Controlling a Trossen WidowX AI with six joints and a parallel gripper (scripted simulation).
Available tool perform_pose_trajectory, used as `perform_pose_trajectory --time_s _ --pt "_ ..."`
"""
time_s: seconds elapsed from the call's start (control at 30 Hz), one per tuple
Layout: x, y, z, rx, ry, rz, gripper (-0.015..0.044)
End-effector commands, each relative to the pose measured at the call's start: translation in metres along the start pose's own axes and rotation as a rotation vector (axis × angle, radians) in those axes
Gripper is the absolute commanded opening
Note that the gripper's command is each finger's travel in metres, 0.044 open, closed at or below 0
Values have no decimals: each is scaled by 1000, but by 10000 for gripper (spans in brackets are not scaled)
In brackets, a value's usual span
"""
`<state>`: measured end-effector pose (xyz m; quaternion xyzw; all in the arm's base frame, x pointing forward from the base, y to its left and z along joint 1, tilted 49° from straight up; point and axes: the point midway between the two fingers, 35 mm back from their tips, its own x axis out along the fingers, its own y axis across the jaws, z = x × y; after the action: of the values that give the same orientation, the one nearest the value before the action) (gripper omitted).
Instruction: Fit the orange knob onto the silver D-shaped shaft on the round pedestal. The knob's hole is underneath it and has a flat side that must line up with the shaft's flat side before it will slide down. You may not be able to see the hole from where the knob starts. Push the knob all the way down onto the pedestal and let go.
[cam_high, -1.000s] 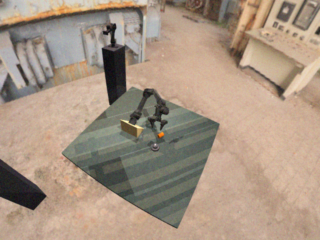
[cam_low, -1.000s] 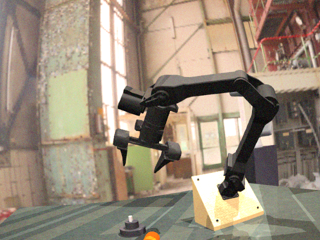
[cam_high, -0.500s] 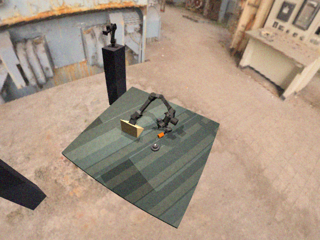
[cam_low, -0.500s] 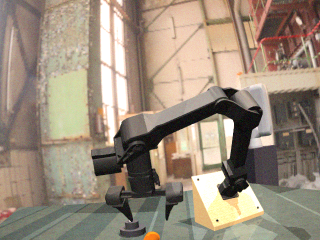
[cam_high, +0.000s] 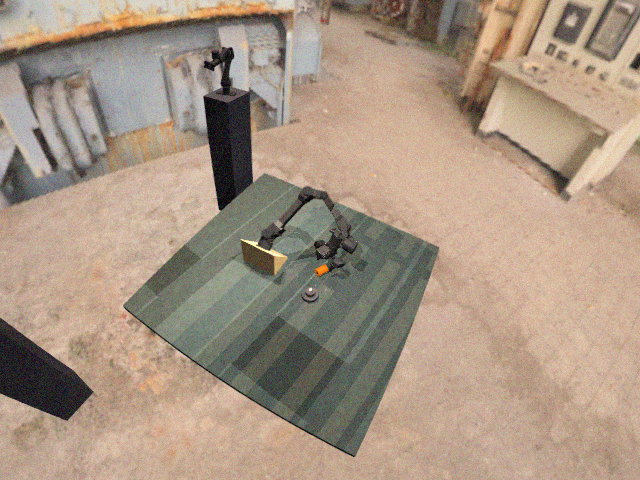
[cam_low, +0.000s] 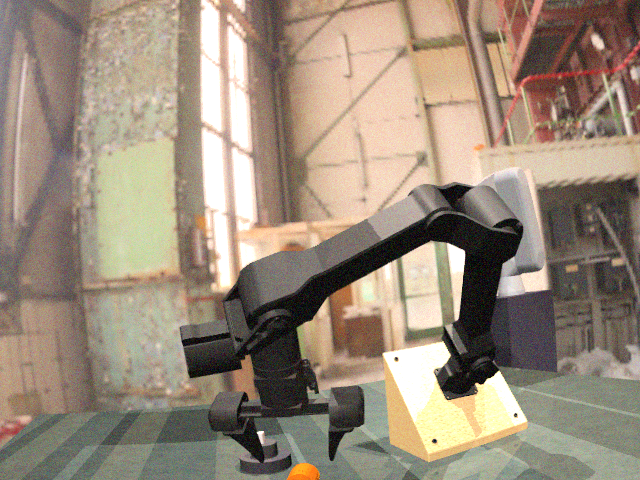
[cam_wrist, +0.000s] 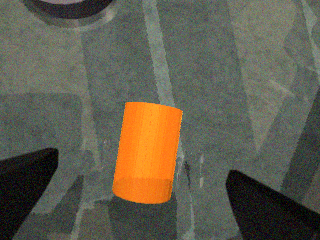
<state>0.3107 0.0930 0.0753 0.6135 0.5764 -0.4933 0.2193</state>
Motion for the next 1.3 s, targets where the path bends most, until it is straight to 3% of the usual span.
perform_pose_trajectory --time_s 0.0,0.8,1.07,1.27 --pt "10 -1 -2 8 1 -13 440" --pt "44 -2 -14 7 3 -14 440" --pt "44 -2 -14 7 3 -14 240" --pt "44 -2 -14 7 3 -14 240"
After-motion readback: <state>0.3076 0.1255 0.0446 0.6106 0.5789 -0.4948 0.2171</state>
